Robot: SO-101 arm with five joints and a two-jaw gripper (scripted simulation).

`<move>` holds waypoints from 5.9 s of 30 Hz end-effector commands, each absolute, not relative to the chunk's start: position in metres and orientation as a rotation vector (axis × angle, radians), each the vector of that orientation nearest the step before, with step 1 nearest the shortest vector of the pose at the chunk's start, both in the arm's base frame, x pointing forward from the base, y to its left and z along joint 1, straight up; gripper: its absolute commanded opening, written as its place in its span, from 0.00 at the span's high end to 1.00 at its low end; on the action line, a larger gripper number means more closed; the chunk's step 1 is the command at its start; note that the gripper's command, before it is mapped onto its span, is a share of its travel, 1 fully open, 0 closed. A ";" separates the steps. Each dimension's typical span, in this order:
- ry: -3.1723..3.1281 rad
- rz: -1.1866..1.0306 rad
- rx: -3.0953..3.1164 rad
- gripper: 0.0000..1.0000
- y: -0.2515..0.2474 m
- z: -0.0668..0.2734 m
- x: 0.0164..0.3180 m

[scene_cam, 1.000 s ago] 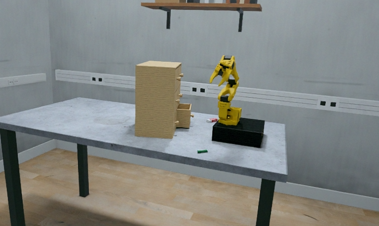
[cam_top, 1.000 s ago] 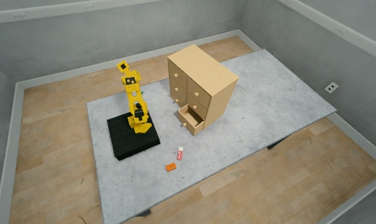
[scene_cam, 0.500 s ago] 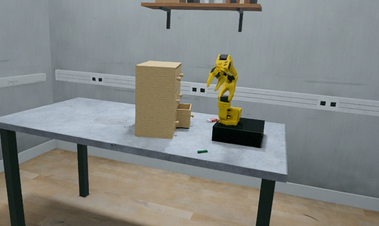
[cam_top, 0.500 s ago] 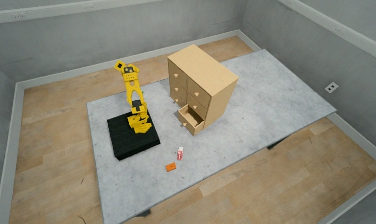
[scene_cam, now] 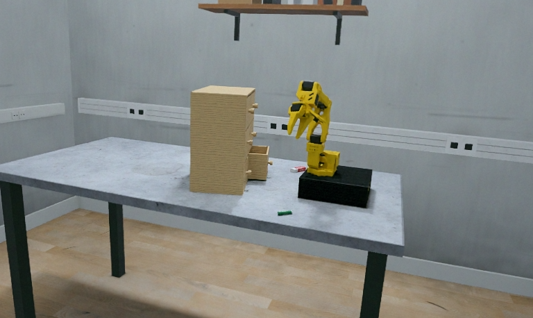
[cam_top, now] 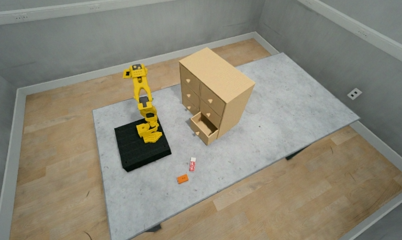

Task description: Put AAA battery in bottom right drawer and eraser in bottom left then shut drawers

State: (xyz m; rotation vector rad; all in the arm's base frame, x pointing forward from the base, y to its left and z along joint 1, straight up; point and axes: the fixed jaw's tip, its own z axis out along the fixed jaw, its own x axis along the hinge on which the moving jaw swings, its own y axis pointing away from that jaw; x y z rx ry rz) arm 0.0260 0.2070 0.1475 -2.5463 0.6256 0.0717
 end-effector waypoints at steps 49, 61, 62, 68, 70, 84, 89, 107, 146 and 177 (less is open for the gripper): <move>-1.073 -0.001 -2.951 0.81 0.248 -0.001 0.038; -1.073 -0.001 -2.951 0.81 0.248 -0.001 0.038; -1.073 -0.001 -2.951 0.81 0.248 -0.001 0.038; -1.073 -0.001 -2.951 0.81 0.248 -0.001 0.038; -1.073 -0.001 -2.951 0.81 0.248 -0.001 0.038; -1.073 -0.001 -2.951 0.81 0.248 -0.015 0.038; -1.073 -0.001 -2.951 0.81 0.248 -0.016 0.038; -1.073 -0.001 -2.951 0.81 0.244 -0.021 0.037; -1.073 -0.001 -2.951 0.81 0.247 -0.051 0.038; -1.073 -0.001 -2.951 0.81 0.248 -0.061 0.039</move>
